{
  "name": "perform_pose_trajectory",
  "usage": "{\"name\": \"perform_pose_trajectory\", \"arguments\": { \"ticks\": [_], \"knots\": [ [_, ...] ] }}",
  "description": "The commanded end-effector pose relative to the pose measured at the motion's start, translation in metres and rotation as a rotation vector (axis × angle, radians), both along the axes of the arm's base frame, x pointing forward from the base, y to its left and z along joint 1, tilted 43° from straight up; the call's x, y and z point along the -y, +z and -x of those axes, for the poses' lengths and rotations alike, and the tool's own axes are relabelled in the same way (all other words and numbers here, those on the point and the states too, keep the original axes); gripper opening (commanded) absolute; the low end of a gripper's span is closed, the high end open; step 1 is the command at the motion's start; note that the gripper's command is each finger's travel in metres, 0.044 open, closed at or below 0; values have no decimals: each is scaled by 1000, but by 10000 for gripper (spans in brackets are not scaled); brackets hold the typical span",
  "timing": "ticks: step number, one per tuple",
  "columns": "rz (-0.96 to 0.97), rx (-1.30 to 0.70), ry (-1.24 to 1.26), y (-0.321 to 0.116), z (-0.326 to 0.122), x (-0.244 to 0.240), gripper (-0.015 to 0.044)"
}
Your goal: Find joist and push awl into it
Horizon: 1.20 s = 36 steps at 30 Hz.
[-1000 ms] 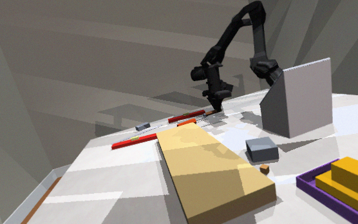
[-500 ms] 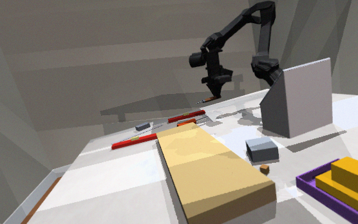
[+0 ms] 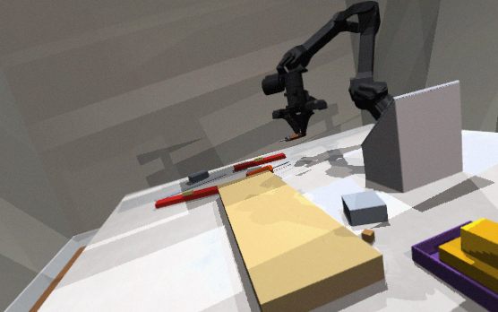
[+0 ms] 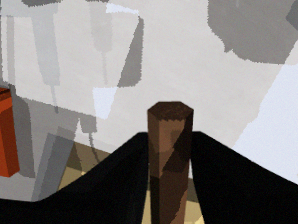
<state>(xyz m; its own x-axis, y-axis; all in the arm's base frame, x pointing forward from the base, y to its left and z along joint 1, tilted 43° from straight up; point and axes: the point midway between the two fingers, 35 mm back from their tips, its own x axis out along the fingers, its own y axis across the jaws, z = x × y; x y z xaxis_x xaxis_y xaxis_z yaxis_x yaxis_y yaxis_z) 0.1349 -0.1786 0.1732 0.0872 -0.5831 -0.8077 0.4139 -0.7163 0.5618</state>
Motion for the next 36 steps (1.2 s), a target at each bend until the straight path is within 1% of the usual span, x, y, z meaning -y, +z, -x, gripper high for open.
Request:
{"name": "perform_pose_trajectory", "arguments": {
  "ticks": [1,18,36],
  "knots": [
    [-33,-63,119,-1,-3,-3,0],
    [-125,-273,663,-2,-15,-15,0],
    [-125,-390,1260,2,-29,-28,0]
  ]
}}
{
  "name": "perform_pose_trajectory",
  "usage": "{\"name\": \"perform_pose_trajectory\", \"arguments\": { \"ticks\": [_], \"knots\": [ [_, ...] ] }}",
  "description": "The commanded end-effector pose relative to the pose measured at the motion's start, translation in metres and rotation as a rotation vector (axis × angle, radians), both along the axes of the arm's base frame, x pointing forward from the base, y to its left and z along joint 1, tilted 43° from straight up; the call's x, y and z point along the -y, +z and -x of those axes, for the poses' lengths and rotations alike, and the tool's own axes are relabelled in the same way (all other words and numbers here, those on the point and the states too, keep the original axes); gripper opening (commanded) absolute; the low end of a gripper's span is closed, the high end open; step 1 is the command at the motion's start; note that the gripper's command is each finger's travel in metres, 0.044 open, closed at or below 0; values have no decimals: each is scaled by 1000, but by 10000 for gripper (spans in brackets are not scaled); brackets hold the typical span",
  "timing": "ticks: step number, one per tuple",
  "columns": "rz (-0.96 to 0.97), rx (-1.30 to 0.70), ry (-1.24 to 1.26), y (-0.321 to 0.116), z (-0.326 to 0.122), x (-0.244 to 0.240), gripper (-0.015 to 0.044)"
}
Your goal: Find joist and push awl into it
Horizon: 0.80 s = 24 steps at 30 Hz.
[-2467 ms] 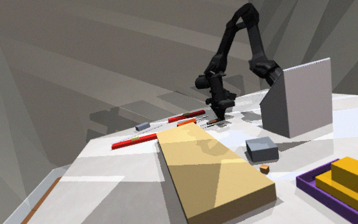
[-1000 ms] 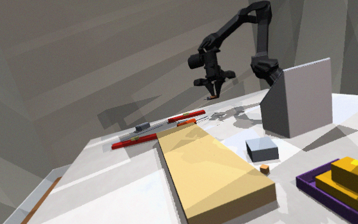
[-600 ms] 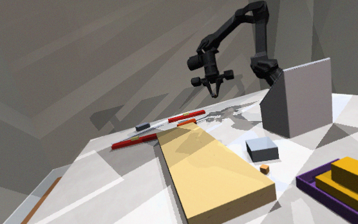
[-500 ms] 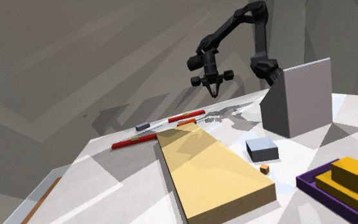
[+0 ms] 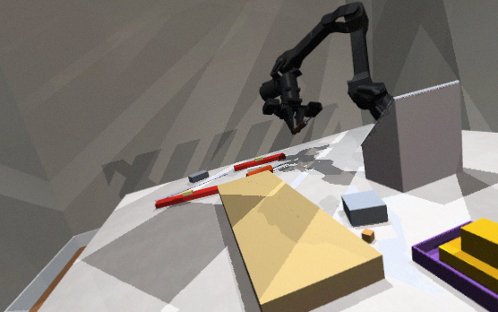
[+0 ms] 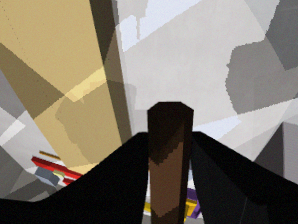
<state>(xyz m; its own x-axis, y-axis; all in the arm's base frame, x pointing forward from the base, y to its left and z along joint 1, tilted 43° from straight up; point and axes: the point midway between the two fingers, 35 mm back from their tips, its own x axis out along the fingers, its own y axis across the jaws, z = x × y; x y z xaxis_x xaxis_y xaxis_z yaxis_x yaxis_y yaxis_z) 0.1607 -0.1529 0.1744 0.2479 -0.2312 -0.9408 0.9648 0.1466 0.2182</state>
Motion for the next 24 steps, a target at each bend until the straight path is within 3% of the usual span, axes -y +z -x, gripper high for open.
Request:
{"name": "perform_pose_trajectory", "arguments": {
  "ticks": [1,24],
  "knots": [
    [-14,-8,131,2,-3,-3,0],
    [27,59,881,18,-21,-19,0]
  ]
}}
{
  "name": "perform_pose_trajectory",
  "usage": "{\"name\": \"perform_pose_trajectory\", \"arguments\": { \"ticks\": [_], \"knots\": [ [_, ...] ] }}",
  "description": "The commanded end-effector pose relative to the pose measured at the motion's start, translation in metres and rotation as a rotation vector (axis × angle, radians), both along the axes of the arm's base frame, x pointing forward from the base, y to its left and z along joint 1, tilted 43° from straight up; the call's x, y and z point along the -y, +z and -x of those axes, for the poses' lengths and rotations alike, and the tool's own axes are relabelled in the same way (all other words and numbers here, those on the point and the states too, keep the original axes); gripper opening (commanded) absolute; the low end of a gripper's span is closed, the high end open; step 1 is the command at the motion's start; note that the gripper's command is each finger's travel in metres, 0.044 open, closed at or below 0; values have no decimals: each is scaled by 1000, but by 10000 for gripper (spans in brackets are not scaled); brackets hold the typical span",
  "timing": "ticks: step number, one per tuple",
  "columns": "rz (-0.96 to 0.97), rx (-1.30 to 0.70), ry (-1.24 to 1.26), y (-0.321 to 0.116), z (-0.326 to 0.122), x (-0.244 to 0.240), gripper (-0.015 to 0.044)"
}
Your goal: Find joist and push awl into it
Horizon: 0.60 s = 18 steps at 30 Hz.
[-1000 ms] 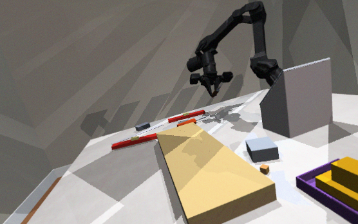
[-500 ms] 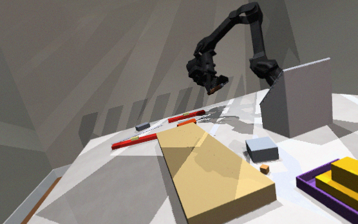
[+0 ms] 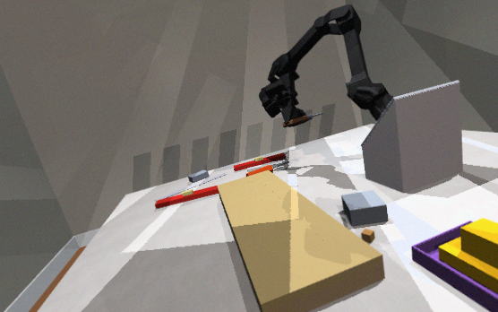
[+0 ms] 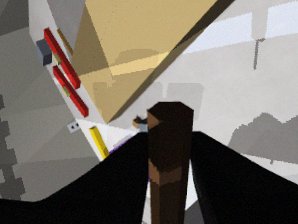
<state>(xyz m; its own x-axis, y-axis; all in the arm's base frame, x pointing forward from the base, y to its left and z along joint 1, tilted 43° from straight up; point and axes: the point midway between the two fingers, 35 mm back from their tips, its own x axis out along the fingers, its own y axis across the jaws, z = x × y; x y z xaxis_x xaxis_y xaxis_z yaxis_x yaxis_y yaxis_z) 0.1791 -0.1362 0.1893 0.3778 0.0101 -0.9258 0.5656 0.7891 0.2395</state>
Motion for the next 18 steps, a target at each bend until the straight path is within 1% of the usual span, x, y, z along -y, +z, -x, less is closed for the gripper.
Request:
{"name": "perform_pose_trajectory", "arguments": {
  "ticks": [1,18],
  "knots": [
    [4,29,123,4,-4,-3,0],
    [105,213,628,23,-17,-10,0]
  ]
}}
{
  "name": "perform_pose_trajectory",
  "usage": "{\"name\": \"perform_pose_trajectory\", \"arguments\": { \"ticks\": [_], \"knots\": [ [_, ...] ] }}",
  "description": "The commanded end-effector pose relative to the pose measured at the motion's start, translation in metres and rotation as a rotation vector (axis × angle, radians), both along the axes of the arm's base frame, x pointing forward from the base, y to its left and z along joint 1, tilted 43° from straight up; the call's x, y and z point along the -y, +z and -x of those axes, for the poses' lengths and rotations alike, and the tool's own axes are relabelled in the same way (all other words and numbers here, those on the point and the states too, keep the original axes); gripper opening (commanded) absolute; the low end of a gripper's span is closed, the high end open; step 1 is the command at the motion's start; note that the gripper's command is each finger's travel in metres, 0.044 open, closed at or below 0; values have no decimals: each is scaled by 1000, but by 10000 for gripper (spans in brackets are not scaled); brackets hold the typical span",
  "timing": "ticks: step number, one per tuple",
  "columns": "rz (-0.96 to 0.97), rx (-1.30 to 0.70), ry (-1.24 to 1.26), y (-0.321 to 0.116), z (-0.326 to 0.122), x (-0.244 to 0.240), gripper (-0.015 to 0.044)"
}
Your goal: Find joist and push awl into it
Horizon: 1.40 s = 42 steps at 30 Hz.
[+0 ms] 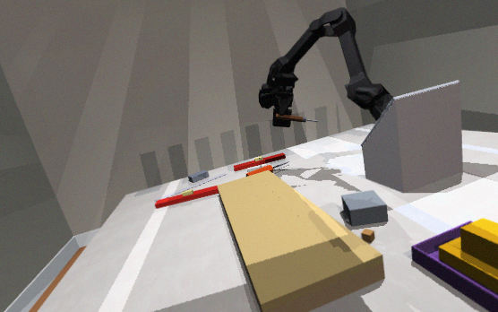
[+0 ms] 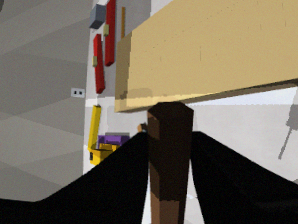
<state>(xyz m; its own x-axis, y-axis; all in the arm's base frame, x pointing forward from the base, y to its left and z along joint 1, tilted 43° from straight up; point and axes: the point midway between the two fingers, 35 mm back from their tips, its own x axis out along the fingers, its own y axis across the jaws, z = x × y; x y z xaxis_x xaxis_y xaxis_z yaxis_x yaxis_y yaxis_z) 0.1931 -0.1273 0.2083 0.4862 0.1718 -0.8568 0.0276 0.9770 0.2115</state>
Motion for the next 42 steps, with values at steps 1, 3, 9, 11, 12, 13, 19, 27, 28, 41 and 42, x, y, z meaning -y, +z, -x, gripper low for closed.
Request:
{"name": "perform_pose_trajectory", "arguments": {
  "ticks": [1,3,9,11,12,13,19,27,28,41,42],
  "knots": [
    [19,53,109,5,-4,-2,0],
    [35,82,164,8,-5,-2,0],
    [89,176,322,16,-10,-4,0],
    [110,210,373,19,-11,-4,0],
    [121,227,398,21,-12,-4,0],
    [132,244,423,22,-12,-4,0],
    [205,350,564,32,-17,-4,0],
    [324,499,735,45,-22,-3,0],
    [341,518,755,47,-23,-3,0],
    [401,529,810,12,-56,1,0],
    [407,531,815,8,-60,1,0]
  ]
}}
